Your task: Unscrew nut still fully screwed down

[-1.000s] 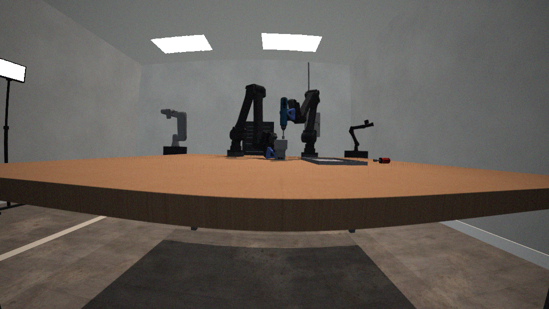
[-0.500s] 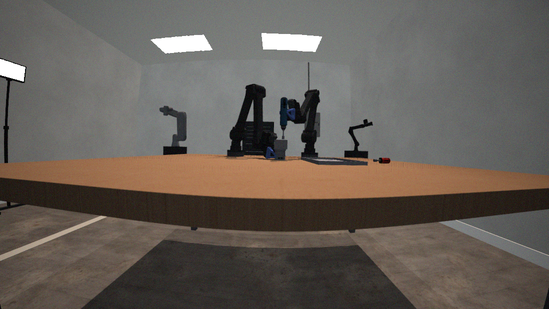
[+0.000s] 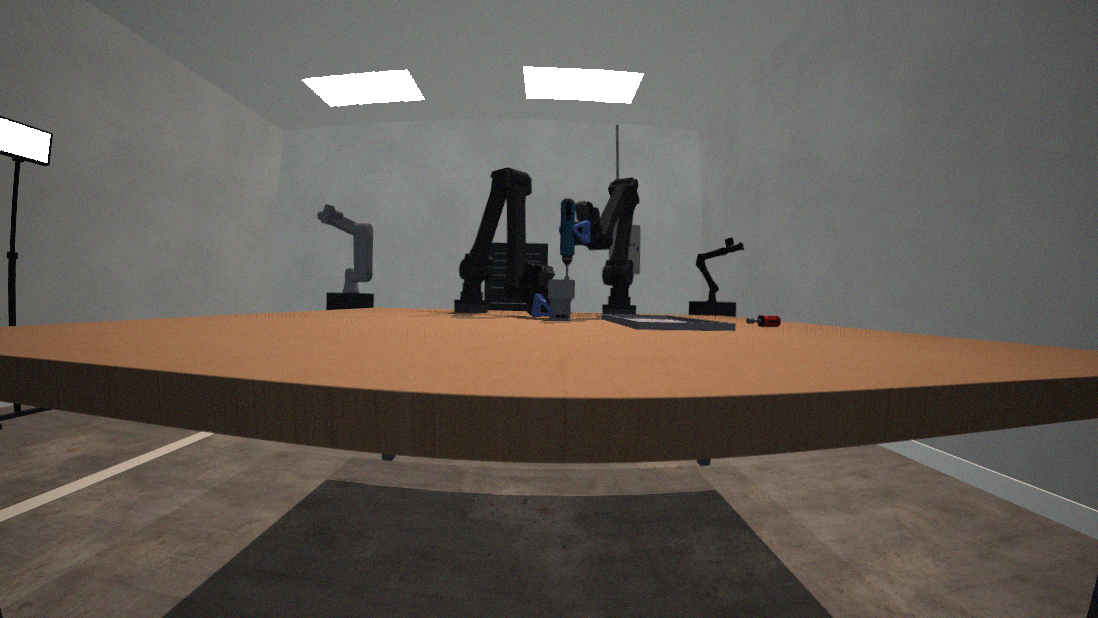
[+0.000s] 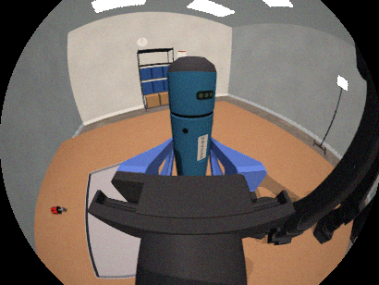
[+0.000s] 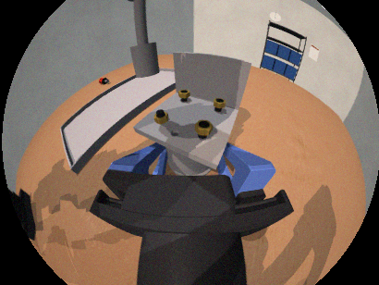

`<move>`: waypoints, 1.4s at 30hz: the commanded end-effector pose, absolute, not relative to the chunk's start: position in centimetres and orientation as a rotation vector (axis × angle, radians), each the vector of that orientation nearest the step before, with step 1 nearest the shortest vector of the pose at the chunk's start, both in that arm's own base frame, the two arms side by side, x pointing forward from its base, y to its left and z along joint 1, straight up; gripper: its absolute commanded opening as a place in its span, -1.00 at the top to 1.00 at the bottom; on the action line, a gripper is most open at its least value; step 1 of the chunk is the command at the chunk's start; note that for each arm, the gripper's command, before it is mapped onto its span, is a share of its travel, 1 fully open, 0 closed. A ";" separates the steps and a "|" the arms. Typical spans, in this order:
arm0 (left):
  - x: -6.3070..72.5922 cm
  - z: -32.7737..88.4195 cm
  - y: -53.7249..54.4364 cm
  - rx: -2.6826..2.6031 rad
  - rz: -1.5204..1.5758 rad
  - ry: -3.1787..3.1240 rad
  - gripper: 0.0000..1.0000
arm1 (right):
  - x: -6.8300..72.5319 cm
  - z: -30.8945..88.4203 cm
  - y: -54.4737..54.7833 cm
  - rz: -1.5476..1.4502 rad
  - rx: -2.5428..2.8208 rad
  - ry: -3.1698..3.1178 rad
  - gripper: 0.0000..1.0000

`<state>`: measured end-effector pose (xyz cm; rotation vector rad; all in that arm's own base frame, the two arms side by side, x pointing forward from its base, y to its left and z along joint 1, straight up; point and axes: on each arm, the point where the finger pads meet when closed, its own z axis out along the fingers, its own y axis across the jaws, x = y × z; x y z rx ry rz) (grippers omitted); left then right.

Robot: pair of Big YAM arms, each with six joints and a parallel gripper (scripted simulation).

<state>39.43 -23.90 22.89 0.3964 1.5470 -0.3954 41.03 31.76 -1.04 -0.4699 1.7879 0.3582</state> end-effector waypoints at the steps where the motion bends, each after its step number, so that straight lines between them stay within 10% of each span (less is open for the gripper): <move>1: 39.4 25.5 -24.7 0.372 -0.431 1.468 0.17 | 40.7 -2.7 31.5 0.337 -0.492 1.822 -0.17; 42: 39.2 23.8 -24.6 0.370 -0.433 1.460 0.17 | 40.7 -2.7 31.5 0.337 -0.492 1.822 -0.17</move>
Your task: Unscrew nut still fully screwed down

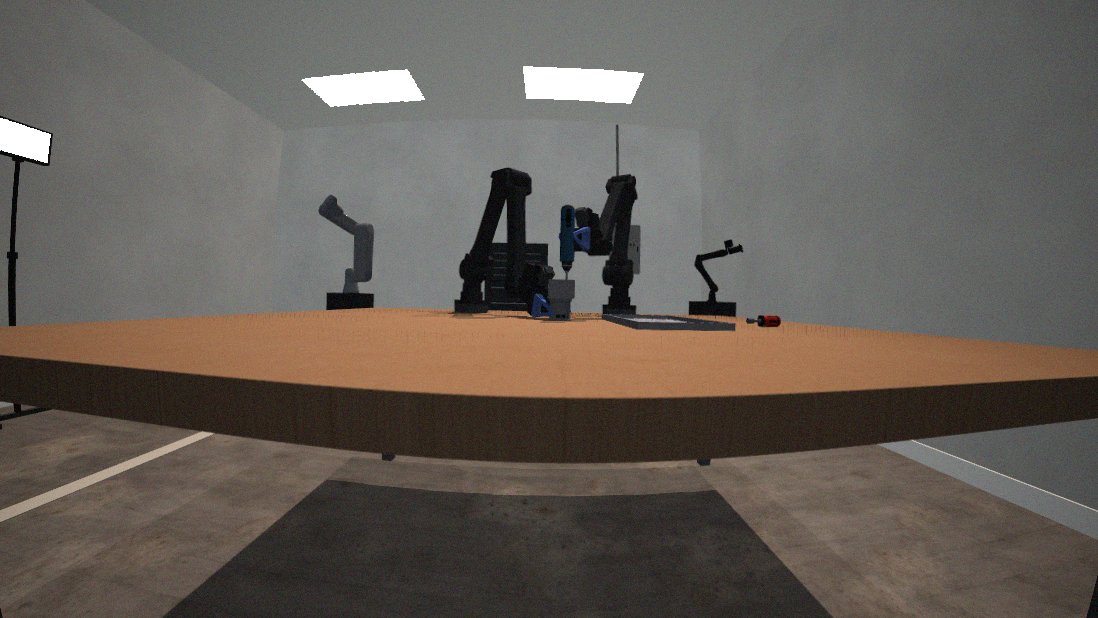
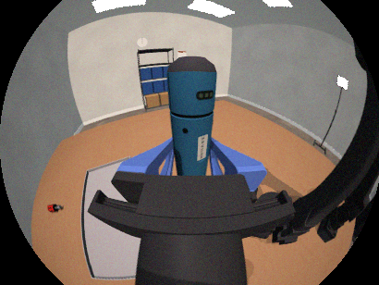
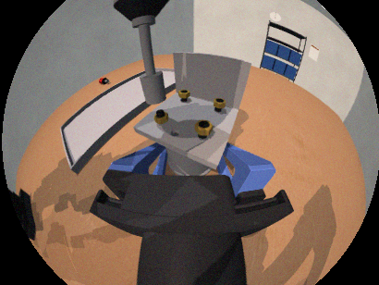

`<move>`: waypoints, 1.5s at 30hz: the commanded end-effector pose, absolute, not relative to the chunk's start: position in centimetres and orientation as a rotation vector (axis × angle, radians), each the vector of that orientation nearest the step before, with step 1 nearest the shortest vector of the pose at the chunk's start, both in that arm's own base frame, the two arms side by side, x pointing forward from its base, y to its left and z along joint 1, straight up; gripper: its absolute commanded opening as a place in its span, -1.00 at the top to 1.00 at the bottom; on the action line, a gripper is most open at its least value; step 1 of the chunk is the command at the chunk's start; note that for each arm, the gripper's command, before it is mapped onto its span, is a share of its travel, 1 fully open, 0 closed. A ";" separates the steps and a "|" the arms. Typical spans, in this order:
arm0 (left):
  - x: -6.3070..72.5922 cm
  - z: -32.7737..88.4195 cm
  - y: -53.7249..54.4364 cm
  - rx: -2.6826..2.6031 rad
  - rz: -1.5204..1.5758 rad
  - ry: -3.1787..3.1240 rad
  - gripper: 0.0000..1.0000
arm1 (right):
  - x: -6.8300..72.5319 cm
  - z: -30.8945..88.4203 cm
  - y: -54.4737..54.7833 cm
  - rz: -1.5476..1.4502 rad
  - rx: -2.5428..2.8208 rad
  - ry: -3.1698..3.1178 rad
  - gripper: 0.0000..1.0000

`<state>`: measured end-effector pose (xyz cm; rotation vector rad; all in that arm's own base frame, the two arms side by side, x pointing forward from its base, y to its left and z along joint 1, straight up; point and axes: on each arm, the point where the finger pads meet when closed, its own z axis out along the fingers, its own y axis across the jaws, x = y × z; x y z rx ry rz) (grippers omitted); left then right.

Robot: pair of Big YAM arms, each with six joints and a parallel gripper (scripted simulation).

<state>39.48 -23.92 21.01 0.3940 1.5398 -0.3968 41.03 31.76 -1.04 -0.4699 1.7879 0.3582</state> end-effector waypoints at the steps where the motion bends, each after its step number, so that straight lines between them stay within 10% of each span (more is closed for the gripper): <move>1: 39.2 23.8 -24.6 0.370 -0.433 1.460 0.17 | 40.7 -2.7 31.5 0.337 -0.492 1.822 -0.17; 45: 39.3 21.5 -24.6 0.376 -0.428 1.482 0.17 | 40.7 -2.7 31.5 0.337 -0.492 1.822 -0.17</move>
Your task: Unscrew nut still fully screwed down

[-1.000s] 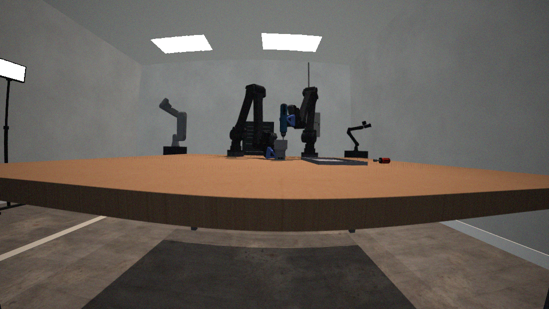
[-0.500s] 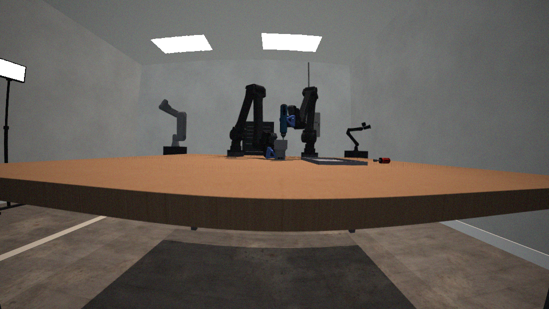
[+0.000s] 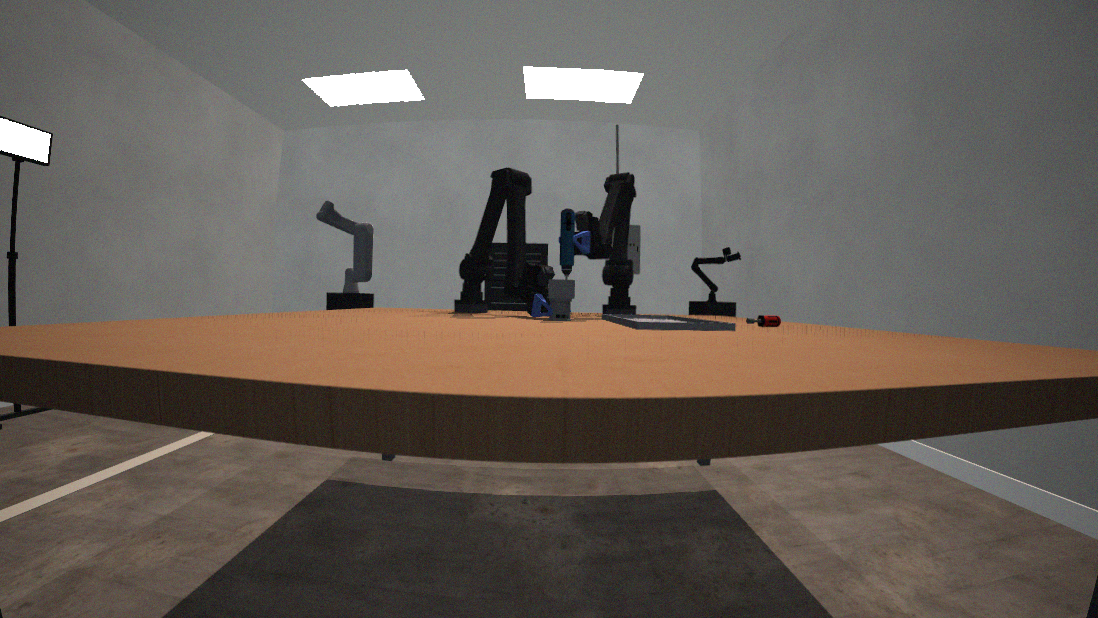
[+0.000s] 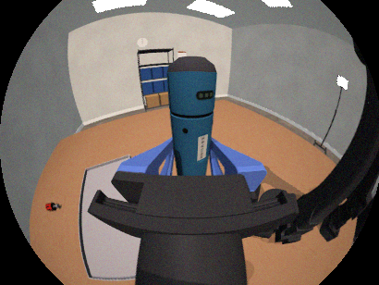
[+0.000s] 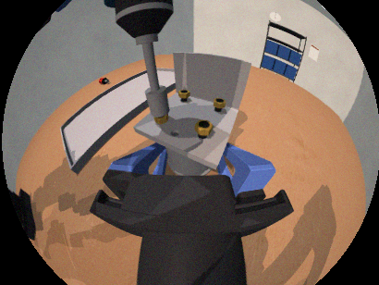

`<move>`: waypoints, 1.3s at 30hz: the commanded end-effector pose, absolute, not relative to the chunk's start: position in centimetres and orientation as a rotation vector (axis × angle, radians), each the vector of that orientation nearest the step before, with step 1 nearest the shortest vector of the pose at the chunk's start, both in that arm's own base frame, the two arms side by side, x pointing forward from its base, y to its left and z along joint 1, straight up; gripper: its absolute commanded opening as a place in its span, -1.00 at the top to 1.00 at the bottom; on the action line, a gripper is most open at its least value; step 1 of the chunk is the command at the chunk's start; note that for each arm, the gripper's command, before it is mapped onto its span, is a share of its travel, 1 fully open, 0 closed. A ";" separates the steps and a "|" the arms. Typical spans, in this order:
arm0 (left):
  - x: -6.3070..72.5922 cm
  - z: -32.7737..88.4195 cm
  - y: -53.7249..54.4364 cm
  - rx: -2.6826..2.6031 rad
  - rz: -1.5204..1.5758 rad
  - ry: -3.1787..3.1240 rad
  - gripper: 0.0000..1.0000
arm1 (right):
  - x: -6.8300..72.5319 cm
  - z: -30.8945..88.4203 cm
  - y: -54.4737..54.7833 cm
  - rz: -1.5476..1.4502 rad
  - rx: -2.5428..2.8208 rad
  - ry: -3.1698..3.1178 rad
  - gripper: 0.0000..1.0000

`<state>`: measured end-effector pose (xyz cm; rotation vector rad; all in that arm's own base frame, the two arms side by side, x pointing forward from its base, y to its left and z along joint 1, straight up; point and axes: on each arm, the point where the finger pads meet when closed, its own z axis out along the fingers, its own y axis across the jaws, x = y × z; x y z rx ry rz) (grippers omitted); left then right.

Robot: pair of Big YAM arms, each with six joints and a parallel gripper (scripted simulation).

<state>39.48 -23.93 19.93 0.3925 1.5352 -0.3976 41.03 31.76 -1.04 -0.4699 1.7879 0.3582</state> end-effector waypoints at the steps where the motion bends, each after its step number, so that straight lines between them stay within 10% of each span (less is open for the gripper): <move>1: 39.2 21.3 -24.5 0.377 -0.427 1.485 0.17 | 40.7 -2.7 31.5 0.337 -0.492 1.822 -0.17; 39: 39.2 21.5 -24.5 0.373 -0.430 1.468 0.17 | 40.7 -2.7 31.5 0.337 -0.492 1.822 -0.17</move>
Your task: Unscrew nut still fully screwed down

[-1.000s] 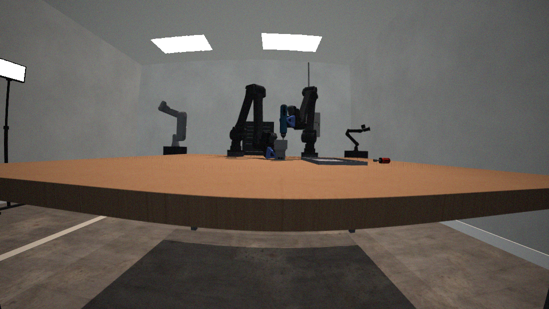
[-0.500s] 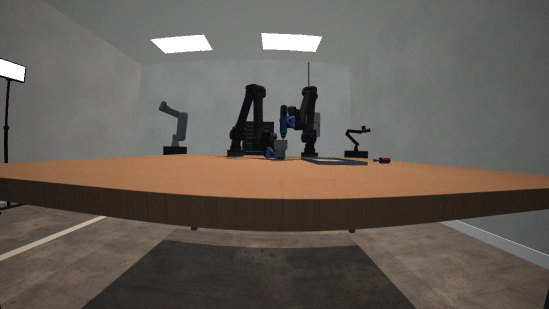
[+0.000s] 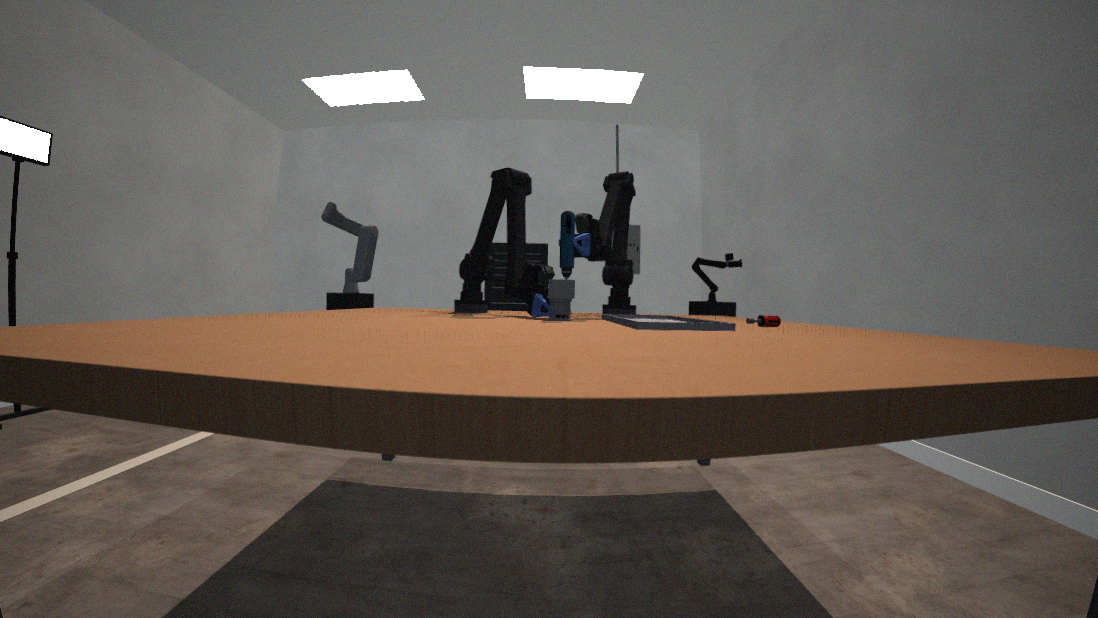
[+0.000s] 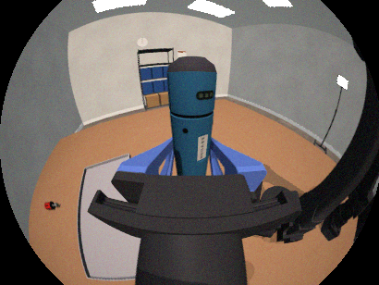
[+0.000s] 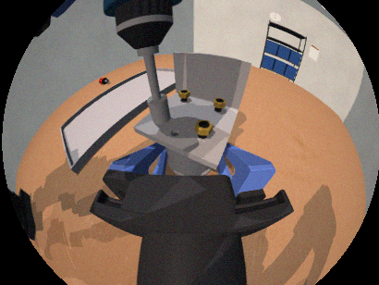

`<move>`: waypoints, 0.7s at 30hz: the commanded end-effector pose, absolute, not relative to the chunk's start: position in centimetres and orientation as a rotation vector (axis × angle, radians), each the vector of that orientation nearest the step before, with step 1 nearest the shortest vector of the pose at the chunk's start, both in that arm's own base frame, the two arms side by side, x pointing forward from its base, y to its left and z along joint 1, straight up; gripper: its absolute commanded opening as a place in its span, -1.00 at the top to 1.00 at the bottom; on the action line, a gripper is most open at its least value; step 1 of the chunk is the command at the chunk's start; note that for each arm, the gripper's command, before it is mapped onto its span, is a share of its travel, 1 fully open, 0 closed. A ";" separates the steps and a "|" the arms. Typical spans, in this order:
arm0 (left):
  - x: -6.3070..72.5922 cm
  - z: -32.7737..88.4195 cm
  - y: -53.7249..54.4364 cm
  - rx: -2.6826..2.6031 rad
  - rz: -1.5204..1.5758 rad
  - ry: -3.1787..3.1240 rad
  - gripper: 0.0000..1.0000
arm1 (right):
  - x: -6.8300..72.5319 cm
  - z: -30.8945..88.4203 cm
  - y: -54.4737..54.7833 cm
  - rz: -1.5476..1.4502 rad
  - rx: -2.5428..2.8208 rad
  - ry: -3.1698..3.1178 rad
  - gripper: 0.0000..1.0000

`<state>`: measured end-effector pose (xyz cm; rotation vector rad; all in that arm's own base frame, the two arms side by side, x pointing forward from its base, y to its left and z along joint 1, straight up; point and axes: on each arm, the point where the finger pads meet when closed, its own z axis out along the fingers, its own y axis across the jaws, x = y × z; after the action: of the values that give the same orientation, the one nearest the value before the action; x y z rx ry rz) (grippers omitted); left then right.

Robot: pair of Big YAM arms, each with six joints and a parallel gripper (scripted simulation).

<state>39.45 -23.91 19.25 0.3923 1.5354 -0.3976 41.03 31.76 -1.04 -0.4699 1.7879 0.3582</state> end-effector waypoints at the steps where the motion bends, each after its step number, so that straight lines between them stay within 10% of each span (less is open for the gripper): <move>1: 39.2 21.6 -24.5 0.372 -0.431 1.467 0.17 | 40.7 -2.7 31.5 0.337 -0.492 1.822 -0.17; 21: 39.2 21.0 -24.6 0.375 -0.429 1.476 0.17 | 40.7 -2.7 31.5 0.337 -0.492 1.822 -0.17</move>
<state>39.44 -23.90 19.22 0.3915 1.5327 -0.3982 41.03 31.76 -1.04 -0.4699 1.7879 0.3582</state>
